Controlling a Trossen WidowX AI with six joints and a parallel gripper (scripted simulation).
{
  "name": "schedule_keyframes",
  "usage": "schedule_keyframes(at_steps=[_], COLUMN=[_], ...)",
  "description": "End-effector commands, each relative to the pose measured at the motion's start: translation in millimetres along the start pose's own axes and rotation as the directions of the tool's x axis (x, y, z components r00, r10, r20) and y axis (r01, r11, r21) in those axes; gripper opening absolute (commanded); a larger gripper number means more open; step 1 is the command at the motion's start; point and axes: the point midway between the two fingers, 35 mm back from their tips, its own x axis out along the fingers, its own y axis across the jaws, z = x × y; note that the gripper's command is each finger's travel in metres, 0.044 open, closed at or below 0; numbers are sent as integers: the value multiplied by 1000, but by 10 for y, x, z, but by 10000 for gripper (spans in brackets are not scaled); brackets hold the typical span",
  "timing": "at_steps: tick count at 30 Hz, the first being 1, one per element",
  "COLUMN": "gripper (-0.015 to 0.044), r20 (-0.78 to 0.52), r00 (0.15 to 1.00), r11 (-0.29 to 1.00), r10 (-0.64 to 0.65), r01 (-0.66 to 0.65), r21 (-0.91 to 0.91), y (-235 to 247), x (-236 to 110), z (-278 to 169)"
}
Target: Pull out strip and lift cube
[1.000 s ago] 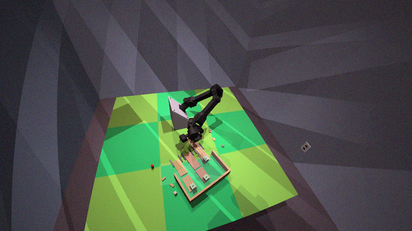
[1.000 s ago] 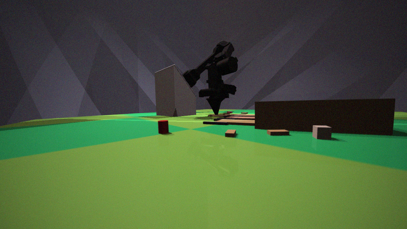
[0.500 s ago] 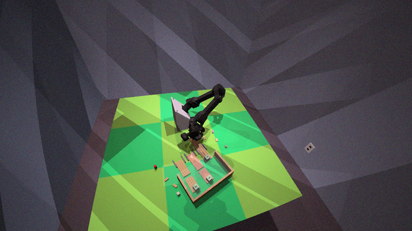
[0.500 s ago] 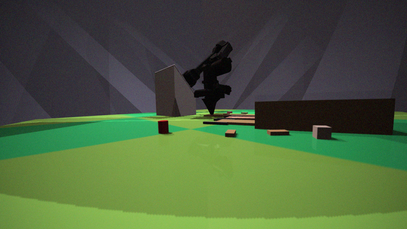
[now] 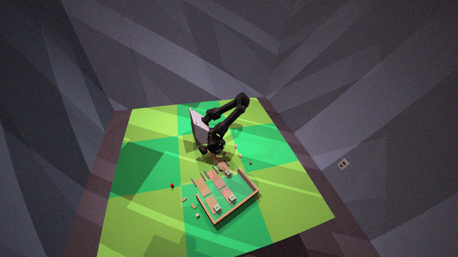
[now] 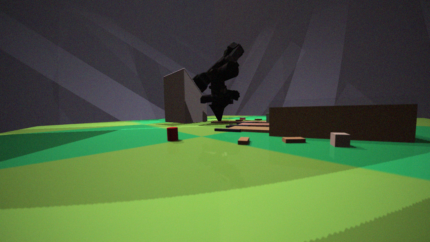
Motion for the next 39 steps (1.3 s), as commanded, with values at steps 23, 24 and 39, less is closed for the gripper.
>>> schedule_keyframes(at_steps=[23, 24, 39], gripper=[0, 0, 0], r20=[-31, -31, -31], r00=[1000, 1000, 1000], r11=[1000, 1000, 1000], r10=[2, 2, 2], r01=[-1, -1, -1], r21=[12, 12, 12], y=[14, 14, 14], x=[32, 32, 32], z=[-341, -341, -341])
